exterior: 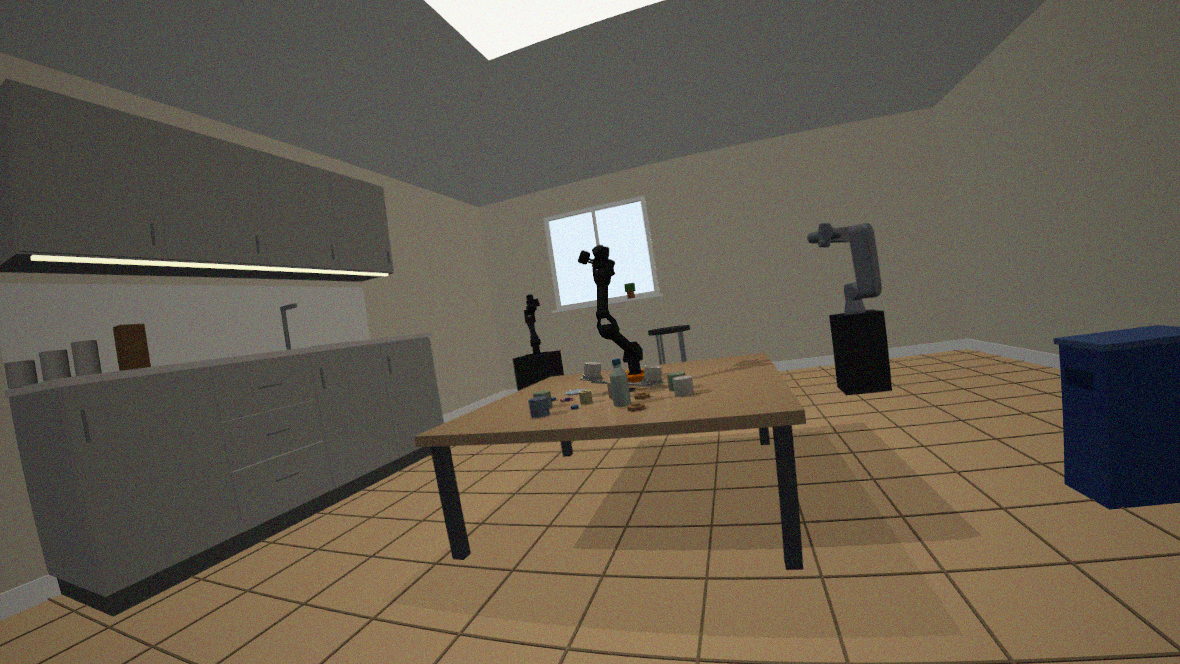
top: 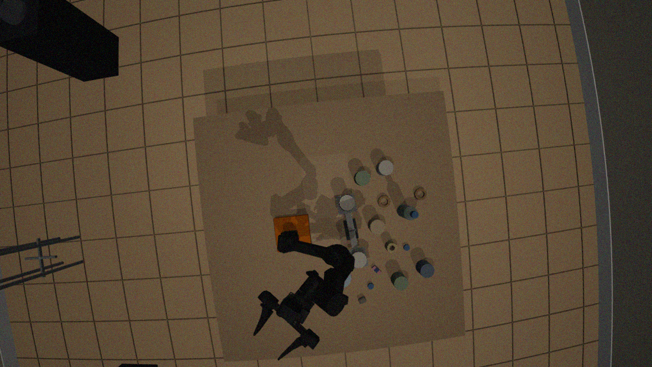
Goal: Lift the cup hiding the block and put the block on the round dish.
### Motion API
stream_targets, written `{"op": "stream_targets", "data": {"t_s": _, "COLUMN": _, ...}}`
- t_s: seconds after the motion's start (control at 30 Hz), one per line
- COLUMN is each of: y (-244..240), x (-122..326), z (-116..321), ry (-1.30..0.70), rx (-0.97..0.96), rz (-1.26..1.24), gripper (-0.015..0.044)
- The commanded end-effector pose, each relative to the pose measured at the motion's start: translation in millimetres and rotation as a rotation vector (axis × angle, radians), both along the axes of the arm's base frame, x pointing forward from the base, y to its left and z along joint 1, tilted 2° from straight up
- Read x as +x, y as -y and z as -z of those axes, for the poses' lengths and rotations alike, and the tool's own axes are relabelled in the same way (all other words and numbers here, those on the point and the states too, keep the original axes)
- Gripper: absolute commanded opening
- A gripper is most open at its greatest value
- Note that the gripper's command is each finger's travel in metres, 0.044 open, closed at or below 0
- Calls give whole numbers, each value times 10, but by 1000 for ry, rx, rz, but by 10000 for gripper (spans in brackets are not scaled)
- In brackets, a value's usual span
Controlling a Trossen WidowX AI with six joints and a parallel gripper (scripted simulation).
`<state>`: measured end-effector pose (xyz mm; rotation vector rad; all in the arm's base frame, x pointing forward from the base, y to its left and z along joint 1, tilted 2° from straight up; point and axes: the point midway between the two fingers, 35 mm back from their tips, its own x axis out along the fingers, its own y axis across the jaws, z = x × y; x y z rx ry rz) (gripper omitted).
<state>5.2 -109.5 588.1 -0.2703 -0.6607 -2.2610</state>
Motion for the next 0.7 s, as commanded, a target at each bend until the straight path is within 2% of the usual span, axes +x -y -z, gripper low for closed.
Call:
{"op": "stream_targets", "data": {"t_s": 0.0, "y": -3, "x": -10, "z": 1, "ry": 2, "rx": -2, "rz": 5, "gripper": 426}}
{"op": "stream_targets", "data": {"t_s": 0.03, "y": -11, "x": -41, "z": 2, "ry": 7, "rx": -6, "rz": 20, "gripper": 440}}
{"op": "stream_targets", "data": {"t_s": 0.67, "y": -572, "x": -921, "z": 303, "ry": 121, "rx": -21, "rz": 633, "gripper": 440}}
